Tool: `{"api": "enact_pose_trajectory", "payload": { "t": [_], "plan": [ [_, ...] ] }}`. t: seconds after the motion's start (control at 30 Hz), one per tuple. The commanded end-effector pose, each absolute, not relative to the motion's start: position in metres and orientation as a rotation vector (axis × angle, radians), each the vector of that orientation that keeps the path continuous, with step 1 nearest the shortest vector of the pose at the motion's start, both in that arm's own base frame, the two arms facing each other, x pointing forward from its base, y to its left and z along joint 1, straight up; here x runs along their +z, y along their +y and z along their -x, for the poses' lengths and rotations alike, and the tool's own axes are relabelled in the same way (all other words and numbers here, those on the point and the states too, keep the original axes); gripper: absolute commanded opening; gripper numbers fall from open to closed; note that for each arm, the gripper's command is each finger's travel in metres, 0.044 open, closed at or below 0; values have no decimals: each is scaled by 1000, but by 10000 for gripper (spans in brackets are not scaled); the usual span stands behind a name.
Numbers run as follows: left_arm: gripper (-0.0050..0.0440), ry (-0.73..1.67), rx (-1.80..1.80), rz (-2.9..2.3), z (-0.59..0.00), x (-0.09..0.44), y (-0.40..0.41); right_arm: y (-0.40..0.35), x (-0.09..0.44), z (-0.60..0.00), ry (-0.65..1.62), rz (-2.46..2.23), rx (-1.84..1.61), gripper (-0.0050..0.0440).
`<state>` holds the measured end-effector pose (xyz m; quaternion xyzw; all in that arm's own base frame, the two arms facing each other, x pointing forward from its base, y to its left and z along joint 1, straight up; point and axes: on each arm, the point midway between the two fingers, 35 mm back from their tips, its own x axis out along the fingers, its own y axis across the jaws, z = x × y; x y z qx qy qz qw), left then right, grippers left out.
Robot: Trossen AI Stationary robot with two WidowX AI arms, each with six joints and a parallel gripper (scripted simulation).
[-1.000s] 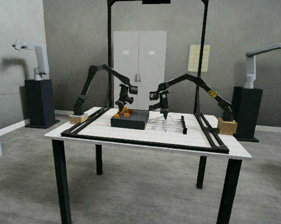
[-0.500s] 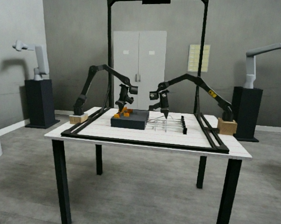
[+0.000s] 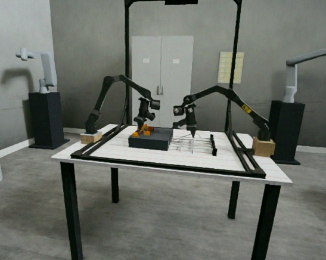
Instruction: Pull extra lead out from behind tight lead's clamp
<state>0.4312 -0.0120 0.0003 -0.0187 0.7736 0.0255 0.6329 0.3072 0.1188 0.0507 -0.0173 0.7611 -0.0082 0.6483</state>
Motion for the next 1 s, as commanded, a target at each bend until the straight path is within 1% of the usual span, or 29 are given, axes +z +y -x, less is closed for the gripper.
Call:
{"api": "enact_pose_trajectory", "payload": {
  "t": [0.0, 0.97],
  "plan": [
    [-50, 1729, 56, 44, -437, -32, -12, 120, 70, -311, 1699, 30, -9, -50],
    [-50, 1689, 54, 46, -437, -34, -12, 120, 70, -311, 1705, 30, -10, -50]
  ]
}}
